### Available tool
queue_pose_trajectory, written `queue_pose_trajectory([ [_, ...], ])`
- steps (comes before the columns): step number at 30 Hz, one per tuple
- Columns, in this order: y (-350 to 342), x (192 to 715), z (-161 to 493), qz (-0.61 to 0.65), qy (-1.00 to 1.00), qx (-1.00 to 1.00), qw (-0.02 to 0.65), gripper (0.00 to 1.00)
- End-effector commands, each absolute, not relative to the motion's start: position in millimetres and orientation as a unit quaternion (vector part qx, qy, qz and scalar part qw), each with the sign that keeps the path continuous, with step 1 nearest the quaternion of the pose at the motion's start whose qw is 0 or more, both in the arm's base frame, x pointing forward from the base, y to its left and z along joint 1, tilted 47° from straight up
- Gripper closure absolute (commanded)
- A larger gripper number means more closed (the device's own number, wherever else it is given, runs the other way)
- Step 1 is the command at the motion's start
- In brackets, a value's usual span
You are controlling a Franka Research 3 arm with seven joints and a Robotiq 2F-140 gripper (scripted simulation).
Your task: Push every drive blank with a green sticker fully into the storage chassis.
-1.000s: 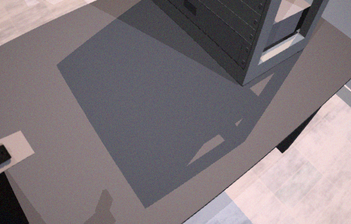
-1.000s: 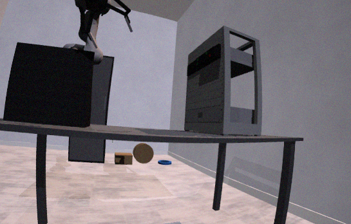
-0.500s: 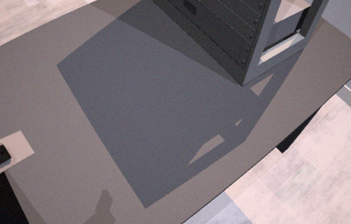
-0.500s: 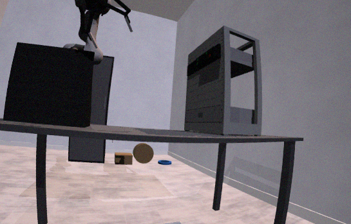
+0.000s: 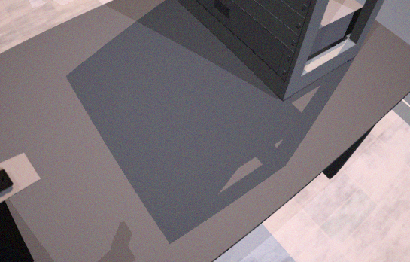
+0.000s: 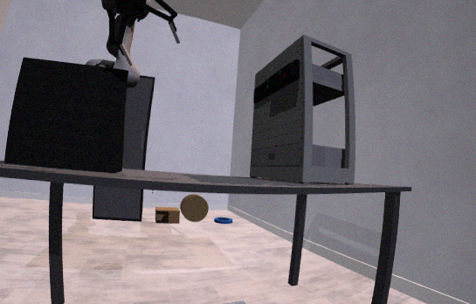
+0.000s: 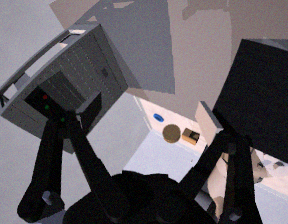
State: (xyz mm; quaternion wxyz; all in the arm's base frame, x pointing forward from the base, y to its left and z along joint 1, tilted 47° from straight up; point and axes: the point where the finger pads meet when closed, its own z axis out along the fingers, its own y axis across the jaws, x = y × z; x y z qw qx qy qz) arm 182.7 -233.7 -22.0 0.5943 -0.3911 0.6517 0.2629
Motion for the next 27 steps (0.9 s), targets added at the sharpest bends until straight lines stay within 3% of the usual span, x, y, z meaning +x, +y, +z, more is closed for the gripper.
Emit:
queue_pose_trajectory([
  [1, -233.8, 182.7, -21.9, 0.263, 0.652, -0.391, 0.594, 0.00],
  [27, -238.7, 170.1, -31.4, 0.273, 0.673, -0.407, 0.553, 0.00],
])
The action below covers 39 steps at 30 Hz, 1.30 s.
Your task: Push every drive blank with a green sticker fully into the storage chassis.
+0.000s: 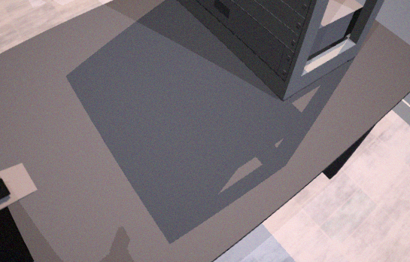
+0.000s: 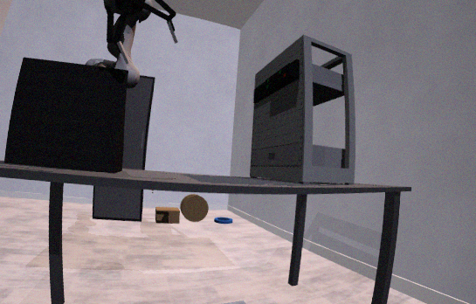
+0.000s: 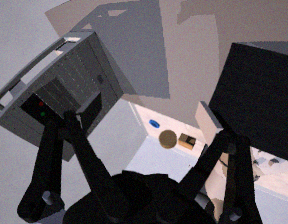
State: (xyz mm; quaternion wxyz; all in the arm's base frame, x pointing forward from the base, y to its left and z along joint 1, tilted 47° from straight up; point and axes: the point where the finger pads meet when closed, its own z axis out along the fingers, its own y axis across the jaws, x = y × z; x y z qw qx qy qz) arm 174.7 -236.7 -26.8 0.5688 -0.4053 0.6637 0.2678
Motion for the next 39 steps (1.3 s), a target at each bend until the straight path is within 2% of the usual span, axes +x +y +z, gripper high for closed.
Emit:
queue_pose_trajectory([
  [1, -239.4, 168.6, -32.4, 0.274, 0.676, -0.409, 0.548, 0.00],
  [8, -244.4, 159.8, -37.7, 0.279, 0.690, -0.420, 0.520, 0.00],
  [22, -278.6, 123.5, -50.1, 0.281, 0.742, -0.465, 0.393, 0.00],
  [24, -278.6, 123.5, -50.1, 0.281, 0.742, -0.465, 0.393, 0.00],
  [39, -358.3, 88.3, -34.2, 0.230, 0.794, -0.521, 0.212, 0.00],
])
